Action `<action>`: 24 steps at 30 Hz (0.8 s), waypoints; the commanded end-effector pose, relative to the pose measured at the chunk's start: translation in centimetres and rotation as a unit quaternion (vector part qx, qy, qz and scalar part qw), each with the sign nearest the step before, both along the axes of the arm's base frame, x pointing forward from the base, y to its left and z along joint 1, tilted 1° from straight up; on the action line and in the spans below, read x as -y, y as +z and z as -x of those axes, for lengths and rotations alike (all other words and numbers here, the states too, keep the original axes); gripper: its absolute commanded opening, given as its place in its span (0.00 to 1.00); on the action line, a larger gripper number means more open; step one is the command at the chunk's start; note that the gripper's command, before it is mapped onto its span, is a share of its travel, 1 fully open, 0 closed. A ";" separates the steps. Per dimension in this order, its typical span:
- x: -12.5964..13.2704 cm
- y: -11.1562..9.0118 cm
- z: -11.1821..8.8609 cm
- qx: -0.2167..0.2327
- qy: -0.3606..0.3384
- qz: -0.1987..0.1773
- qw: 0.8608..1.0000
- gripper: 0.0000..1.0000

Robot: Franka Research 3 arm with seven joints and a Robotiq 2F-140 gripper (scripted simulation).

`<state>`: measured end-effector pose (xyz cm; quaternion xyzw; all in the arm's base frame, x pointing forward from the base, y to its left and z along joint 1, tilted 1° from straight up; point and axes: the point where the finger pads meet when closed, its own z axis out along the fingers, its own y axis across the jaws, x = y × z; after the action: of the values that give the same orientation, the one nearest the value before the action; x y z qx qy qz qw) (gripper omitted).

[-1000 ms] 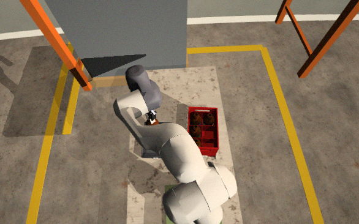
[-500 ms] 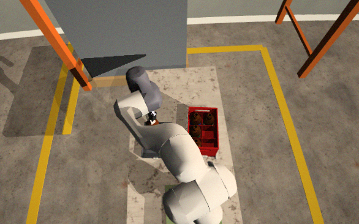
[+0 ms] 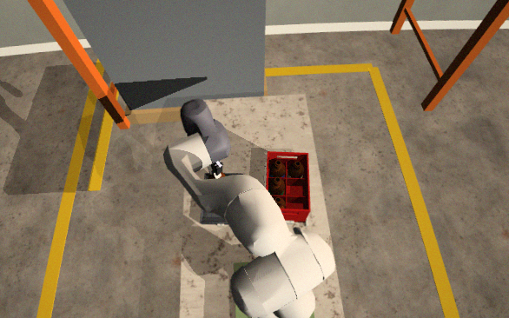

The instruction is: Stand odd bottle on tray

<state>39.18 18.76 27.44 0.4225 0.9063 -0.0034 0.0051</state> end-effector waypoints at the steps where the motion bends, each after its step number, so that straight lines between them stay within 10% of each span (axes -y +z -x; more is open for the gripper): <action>1: -0.4 -0.6 -0.4 0.007 -0.002 -0.004 1.000 0.10; 24: -0.5 -6.5 -0.6 0.007 -0.002 -0.004 1.000 0.10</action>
<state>39.04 18.75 21.20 0.4222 0.9065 -0.0064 0.0019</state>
